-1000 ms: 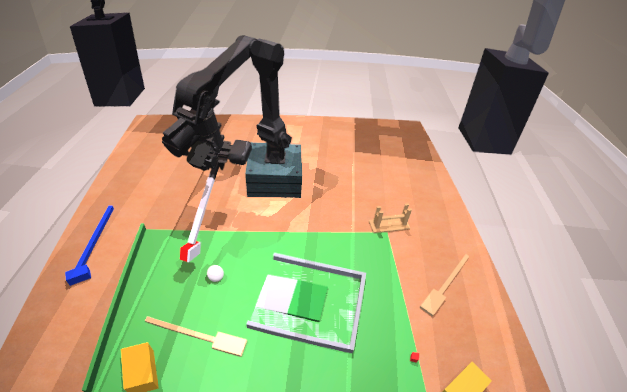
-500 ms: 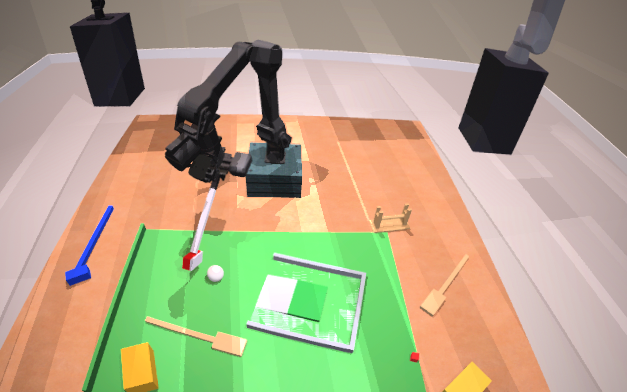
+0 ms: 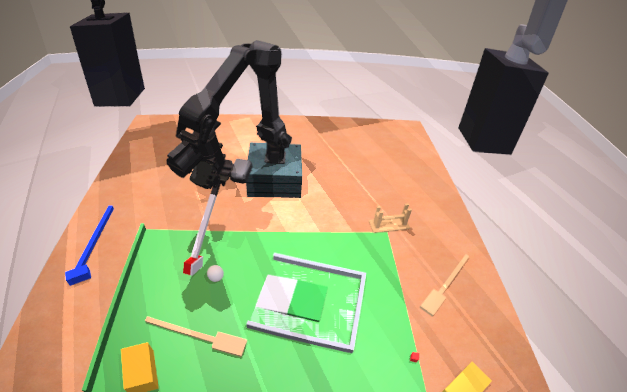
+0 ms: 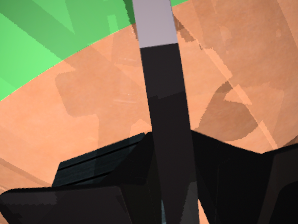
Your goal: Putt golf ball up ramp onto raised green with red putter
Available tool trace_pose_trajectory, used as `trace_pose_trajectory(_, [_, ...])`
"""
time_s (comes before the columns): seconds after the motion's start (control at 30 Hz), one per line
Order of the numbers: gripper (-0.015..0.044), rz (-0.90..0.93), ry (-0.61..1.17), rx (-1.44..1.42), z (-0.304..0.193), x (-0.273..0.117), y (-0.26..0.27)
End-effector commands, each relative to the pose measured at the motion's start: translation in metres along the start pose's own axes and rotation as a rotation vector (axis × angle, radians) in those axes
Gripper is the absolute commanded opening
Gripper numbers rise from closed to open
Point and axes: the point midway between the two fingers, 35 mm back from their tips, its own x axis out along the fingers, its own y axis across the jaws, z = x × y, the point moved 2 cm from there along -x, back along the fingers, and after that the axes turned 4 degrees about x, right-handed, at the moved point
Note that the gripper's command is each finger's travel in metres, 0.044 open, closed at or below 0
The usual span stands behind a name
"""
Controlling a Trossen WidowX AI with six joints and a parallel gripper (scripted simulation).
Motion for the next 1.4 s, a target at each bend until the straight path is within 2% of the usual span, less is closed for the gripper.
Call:
trace_pose_trajectory(0.0, [0.0,-0.003,-0.003,0.006,0.002,0.005,0.0])
trace_pose_trajectory(0.47, [0.0,0.0,0.001,0.0,0.002,0.008,-0.001])
trace_pose_trajectory(0.77, [0.0,-0.005,-0.003,0.006,0.005,0.01,-0.029])
trace_pose_trajectory(1.03, [0.0,0.001,0.003,0.012,0.003,0.012,-0.025])
trace_pose_trajectory(1.37, [0.0,0.006,-0.004,0.004,-0.001,0.01,0.1])
